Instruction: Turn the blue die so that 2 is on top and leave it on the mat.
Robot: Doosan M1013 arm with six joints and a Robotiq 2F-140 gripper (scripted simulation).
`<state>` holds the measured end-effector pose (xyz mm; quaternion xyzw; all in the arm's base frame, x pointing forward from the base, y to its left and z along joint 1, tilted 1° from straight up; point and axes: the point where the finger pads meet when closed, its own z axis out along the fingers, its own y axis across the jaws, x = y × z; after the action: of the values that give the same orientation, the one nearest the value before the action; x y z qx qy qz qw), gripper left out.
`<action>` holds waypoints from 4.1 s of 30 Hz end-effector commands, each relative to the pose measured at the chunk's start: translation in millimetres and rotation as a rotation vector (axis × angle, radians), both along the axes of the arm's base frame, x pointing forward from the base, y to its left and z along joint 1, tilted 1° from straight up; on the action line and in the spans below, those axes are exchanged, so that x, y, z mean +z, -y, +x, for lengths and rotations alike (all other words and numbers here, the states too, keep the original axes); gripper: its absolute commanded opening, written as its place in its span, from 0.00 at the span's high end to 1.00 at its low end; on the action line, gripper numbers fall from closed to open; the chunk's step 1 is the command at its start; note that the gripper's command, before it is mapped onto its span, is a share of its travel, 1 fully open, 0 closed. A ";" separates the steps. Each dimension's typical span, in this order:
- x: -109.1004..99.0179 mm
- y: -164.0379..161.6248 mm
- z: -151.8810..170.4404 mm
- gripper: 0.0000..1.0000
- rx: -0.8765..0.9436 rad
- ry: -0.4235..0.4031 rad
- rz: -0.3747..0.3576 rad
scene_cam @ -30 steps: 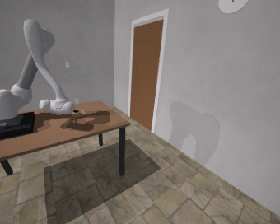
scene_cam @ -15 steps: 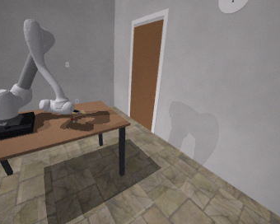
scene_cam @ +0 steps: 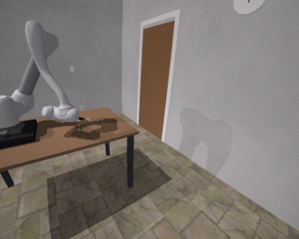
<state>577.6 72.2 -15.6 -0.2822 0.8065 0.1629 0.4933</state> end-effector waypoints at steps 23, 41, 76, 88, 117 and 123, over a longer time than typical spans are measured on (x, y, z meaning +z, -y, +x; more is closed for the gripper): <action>0.1 0.0 0.0 0.81 0.000 0.000 0.000; 8.4 9.8 -12.7 0.81 0.000 0.000 0.000; 73.8 26.8 -36.1 0.81 0.000 0.000 0.000; 83.7 20.2 -36.4 0.81 0.019 -0.014 0.011; 72.7 -69.4 -75.0 0.81 0.366 -0.755 -0.182; 79.0 -52.4 -58.5 0.81 0.286 -0.856 -0.352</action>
<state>511.2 132.6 60.3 -0.3820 0.8895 0.2360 0.0843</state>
